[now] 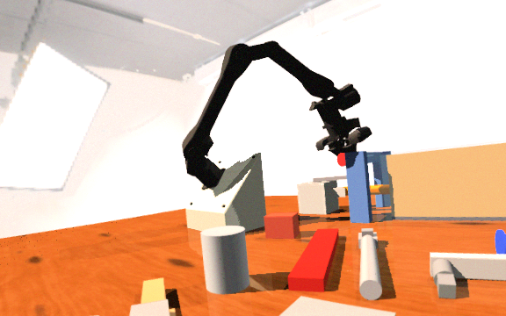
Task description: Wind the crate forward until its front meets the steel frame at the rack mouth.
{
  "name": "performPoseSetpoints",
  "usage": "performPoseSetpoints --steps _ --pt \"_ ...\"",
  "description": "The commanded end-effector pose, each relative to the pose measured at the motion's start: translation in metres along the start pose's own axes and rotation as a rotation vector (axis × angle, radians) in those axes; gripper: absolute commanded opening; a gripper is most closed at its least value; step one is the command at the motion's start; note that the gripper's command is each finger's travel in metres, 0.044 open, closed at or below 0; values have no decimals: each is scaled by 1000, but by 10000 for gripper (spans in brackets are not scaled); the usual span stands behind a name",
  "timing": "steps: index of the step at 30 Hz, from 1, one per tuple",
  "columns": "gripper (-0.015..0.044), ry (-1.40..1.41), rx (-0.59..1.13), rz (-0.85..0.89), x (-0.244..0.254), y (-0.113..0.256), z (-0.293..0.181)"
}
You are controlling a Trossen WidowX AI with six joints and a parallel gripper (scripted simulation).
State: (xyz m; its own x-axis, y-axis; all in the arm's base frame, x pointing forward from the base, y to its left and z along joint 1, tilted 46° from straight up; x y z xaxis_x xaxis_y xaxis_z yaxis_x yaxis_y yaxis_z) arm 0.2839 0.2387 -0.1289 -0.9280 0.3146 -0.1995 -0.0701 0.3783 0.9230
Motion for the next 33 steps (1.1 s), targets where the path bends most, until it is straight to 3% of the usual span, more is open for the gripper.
performPoseSetpoints --steps 1,33 --pt "0 8 -12 25 14 -4 7" --pt "0 9 -14 28 50 -7 20"
Point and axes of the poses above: the point midway between the two fingers, 35 mm back from their tips, its own y axis back along the fingers, its own x axis across the jaws, z = x × y, the point moved 8 cm from there along y, back along the fingers, and after that the axes turned 4 degrees about y, right-handed, at the moved point
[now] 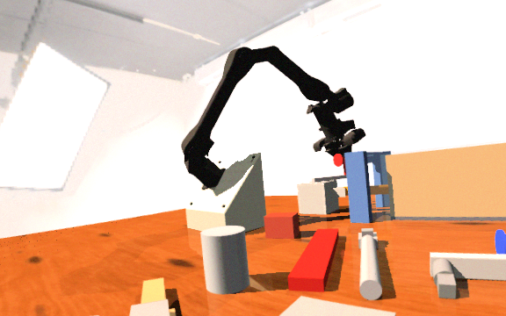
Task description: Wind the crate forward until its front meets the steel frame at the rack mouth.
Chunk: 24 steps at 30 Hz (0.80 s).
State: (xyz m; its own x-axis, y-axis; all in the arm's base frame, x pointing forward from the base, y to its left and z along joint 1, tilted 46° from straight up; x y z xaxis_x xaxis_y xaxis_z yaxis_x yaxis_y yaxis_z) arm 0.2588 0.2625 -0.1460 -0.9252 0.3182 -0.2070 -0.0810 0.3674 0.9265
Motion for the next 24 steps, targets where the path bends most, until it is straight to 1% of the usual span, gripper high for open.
performPoseSetpoints --steps 1,24 --pt "0 15 1 34 17 -2 2" --pt "0 16 0 36 45 -1 3"
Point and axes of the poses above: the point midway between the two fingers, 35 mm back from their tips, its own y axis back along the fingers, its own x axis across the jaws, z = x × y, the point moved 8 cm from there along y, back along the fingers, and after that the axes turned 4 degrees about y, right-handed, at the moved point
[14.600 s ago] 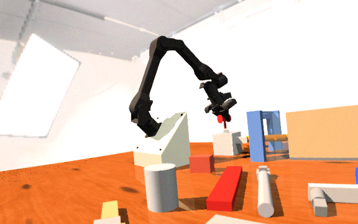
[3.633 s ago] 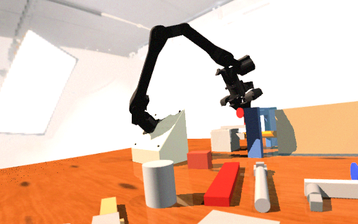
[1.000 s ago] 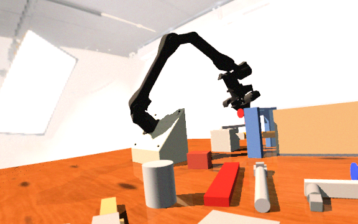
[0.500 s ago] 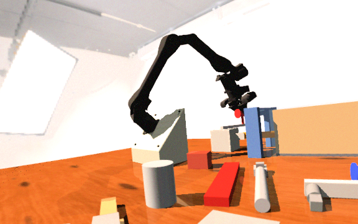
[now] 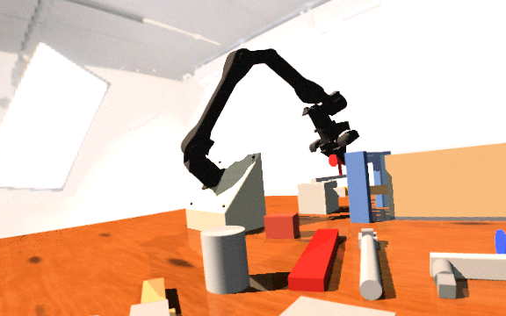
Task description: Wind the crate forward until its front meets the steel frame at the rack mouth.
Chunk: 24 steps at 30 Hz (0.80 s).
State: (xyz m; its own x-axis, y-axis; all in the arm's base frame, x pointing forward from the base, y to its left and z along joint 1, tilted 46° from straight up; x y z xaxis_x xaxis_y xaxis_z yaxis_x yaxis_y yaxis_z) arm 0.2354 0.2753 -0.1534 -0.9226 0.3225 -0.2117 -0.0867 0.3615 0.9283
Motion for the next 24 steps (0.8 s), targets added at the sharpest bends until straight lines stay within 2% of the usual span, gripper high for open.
performPoseSetpoints --steps 1,24 --pt "0 22 8 39 19 0 -2" --pt "0 22 8 41 46 5 -9"
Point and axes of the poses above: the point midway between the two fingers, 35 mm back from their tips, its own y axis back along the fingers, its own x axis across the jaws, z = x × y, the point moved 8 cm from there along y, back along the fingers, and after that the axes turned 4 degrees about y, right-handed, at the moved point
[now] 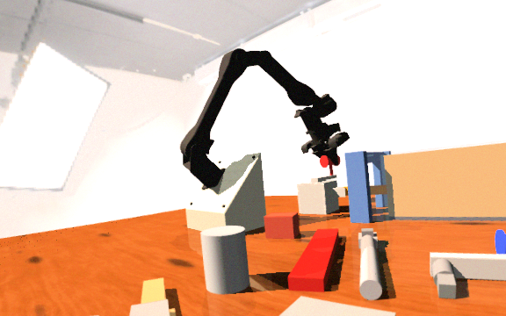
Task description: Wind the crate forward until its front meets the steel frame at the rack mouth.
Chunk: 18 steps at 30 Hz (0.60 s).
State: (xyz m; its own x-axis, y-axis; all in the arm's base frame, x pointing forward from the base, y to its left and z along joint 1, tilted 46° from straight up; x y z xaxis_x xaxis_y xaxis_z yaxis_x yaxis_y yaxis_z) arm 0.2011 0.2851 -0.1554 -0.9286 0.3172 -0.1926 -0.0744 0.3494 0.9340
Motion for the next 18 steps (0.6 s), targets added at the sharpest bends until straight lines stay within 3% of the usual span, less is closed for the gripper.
performPoseSetpoints --steps 1,18 --pt "0 10 15 25 12 0 -5" --pt "0 10 16 27 30 6 -15"
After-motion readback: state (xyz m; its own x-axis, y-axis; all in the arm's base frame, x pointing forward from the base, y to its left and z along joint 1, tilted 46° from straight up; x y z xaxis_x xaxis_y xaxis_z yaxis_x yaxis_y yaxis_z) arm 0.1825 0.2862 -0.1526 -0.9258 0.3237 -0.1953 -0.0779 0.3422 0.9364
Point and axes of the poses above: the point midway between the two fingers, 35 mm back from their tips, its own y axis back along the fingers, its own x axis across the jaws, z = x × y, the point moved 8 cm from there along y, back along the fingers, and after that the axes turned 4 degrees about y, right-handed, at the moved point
